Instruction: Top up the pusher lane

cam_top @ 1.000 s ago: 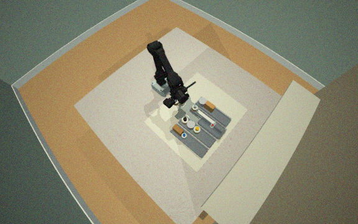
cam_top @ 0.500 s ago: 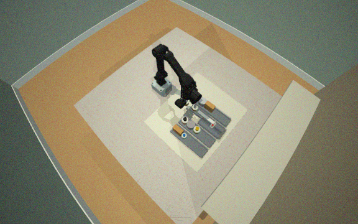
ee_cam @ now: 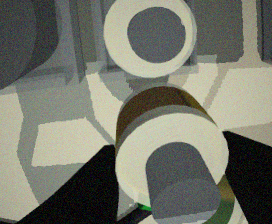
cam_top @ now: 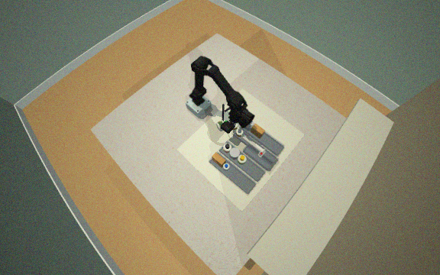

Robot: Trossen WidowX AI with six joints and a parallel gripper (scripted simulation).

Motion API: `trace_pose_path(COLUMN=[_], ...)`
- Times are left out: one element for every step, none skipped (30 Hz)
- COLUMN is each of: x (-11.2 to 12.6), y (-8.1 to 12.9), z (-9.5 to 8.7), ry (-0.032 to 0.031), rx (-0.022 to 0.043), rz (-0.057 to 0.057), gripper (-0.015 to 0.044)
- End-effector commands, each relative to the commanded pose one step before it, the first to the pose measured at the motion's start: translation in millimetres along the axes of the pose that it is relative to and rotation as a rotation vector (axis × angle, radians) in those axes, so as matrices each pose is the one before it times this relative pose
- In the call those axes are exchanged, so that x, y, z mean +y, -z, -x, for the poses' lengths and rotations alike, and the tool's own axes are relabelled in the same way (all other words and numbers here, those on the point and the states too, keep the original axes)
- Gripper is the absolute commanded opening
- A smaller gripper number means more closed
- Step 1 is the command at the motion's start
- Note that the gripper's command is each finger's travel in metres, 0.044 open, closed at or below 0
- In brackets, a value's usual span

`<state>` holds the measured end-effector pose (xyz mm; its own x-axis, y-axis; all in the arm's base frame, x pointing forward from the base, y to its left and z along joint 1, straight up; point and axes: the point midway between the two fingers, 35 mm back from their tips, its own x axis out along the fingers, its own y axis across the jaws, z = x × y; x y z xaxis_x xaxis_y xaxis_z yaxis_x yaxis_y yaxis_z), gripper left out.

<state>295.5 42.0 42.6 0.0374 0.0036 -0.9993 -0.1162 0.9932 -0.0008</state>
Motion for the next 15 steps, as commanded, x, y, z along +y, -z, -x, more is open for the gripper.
trace_pose_path(x=[1.15,0.00,0.00,0.00,0.00,0.00,0.00,0.00,0.00,0.00,0.00,0.00,0.00,0.00,0.00], y=[2.24,0.01,0.00,0.00,0.00,-0.08,-0.16,-0.23,-0.31,-0.39,-0.45,-0.48,-0.48,-0.48,-0.48], z=[-15.53,-0.73,0.00,0.00,0.00,0.00,0.01,0.01,0.01,0.01,0.01,0.01,0.01,0.01,0.01], ry=[-0.00053,0.00000,0.00000,0.00000,0.00000,0.00000,0.00000,0.00000,0.00000,0.00000,0.00000,0.00000,0.00000,0.00000,0.00000], rx=[0.01308,0.00001,0.00000,0.00000,0.00000,-0.00001,-0.00001,-0.00002,-0.00003,-0.00003,-0.00004,-0.00004,-0.00004,-0.00004,-0.00004], rz=[-0.0029,0.0000,0.0000,0.0000,0.0000,0.0000,0.0000,0.0000,0.0000,0.0000,0.0000,0.0000,0.0000,0.0000,0.0000], gripper=[0.0000,0.0000,0.0000,0.0000,0.0000,0.0000,0.0000,0.0000,0.0000,0.0000,0.0000,0.0000,0.0000,0.0000,0.0000])
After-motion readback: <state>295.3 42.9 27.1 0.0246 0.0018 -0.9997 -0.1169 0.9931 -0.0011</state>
